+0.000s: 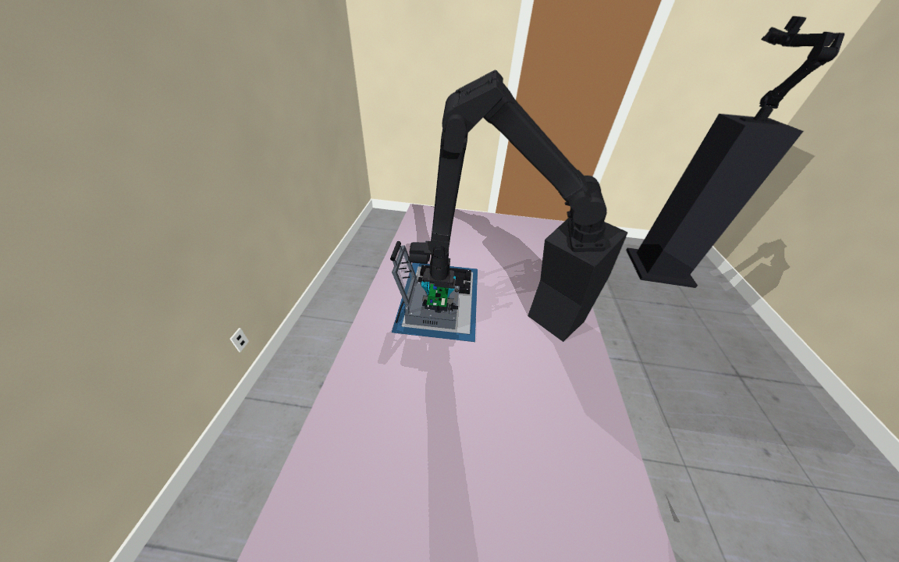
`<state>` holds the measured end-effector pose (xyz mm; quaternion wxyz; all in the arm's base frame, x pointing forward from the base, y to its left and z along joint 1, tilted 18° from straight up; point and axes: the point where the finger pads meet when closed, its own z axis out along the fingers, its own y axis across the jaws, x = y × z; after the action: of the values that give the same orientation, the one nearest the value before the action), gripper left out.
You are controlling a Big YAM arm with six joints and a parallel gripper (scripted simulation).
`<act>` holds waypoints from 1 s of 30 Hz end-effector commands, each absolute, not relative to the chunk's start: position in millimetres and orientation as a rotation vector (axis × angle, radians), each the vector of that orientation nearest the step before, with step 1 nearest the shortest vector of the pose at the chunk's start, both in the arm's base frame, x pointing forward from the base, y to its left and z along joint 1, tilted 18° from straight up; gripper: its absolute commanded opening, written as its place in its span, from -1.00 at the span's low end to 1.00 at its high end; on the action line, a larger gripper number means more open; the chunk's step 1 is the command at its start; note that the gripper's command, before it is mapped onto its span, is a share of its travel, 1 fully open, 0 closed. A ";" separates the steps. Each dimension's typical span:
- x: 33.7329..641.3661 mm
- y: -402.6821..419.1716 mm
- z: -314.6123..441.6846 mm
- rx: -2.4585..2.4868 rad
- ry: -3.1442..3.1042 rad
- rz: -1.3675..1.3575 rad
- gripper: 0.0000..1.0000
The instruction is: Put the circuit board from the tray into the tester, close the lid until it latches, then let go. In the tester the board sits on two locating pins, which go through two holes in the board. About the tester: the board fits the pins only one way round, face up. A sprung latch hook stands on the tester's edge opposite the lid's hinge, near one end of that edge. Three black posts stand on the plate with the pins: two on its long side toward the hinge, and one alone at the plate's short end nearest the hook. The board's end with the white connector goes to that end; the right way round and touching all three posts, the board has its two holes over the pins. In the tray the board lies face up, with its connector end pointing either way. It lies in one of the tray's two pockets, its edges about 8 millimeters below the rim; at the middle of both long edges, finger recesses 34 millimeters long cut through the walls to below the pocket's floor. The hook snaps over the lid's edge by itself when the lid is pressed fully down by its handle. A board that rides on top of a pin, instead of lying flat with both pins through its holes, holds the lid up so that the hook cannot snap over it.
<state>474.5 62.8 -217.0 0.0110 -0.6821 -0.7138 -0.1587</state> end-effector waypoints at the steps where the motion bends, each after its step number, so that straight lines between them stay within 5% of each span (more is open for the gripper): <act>1: 484.1 68.5 -210.3 -2.120 -2.258 -0.525 0.45; 30: 484.0 68.5 -210.4 -2.114 -2.264 -0.526 0.45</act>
<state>474.5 62.8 -217.0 0.0110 -0.6821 -0.7138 -0.1587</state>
